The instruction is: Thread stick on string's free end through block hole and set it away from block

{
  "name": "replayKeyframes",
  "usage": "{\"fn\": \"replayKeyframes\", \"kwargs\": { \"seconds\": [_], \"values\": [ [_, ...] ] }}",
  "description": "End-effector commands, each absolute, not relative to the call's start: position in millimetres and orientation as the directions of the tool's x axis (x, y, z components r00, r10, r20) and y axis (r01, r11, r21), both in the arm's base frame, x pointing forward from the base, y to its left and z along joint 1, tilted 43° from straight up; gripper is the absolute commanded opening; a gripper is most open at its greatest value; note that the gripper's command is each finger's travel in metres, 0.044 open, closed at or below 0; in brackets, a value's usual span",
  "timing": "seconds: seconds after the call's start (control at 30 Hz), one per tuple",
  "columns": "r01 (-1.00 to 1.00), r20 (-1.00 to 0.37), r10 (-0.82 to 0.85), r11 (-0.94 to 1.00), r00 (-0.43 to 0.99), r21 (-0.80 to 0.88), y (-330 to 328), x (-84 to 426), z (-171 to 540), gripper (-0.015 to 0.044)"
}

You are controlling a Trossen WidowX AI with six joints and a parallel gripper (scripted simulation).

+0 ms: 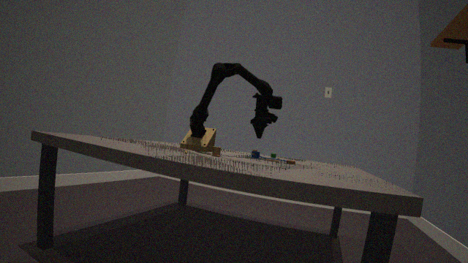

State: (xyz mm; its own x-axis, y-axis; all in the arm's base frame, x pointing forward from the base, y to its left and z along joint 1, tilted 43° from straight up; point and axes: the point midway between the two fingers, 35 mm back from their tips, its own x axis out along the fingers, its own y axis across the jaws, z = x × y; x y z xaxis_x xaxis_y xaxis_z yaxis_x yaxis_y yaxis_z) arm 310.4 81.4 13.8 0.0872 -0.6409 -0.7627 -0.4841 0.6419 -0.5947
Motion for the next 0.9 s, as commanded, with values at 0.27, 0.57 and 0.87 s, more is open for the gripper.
{"fn": "replayKeyframes", "kwargs": {
  "seconds": [0.27, 0.57, 0.87],
  "values": [
    [-0.984, -0.739, -0.672, 0.09, 0.053, -0.153, 58.9, 298.0, 19.9, 0.0125],
    [-0.984, -0.739, -0.672, 0.09, 0.053, -0.153, 58.9, 298.0, 19.9, 0.0125],
    [-0.984, -0.739, -0.671, 0.09, 0.053, -0.153, 53.4, 299.5, 13.0, 0.0125]
  ]
}}
